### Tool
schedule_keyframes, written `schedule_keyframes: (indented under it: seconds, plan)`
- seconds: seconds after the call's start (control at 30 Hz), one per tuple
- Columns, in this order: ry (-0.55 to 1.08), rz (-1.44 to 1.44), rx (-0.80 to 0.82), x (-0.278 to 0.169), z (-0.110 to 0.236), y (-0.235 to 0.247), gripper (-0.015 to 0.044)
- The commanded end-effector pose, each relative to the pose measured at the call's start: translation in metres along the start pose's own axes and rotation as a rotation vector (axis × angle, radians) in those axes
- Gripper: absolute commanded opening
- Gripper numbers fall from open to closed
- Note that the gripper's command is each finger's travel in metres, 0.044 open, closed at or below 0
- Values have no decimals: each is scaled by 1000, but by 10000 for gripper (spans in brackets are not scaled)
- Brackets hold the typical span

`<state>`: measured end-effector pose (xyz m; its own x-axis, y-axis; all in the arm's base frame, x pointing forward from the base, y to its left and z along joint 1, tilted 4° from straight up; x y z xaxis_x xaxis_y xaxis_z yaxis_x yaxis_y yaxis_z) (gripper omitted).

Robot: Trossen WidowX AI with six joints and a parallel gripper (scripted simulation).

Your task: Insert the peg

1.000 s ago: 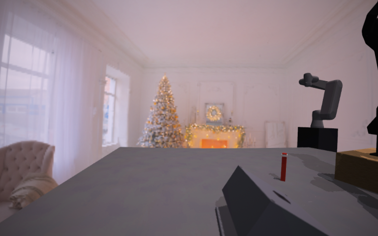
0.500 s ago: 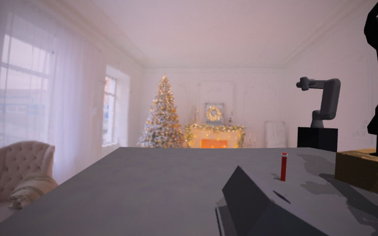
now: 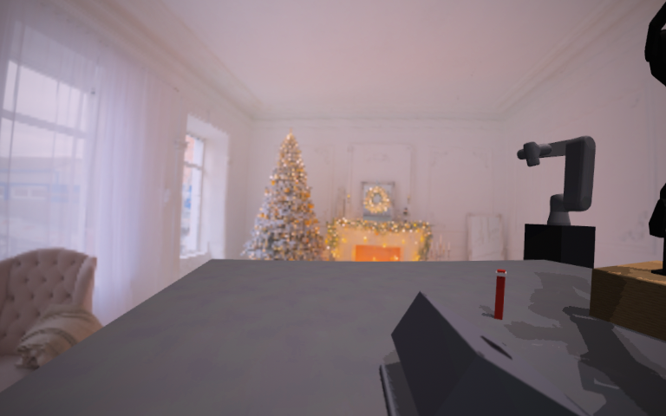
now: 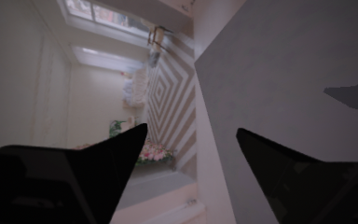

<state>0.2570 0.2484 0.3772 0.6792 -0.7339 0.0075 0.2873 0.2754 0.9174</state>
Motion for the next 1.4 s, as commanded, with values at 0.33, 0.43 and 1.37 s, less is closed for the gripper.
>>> schedule_keyframes:
  seconds: [0.33, 0.43, 1.37]
  plan:
    - [-149, -161, -158, 63, -13, -40, 440]
    - [-180, -194, -186, 75, -13, -48, 440]
    - [-469, -574, -437, 181, 10, -137, 440]
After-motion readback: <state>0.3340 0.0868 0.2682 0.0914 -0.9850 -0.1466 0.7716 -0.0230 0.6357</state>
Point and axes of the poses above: the point midway between the two fingers, 35 mm back from their tips, its own z axis back along the fingers, its own y axis across the jaws, x = y × z, the point moved 8 cm from there along z, back along the fingers, and after that the axes turned 12 degrees about -z, right-handed, at the moved point
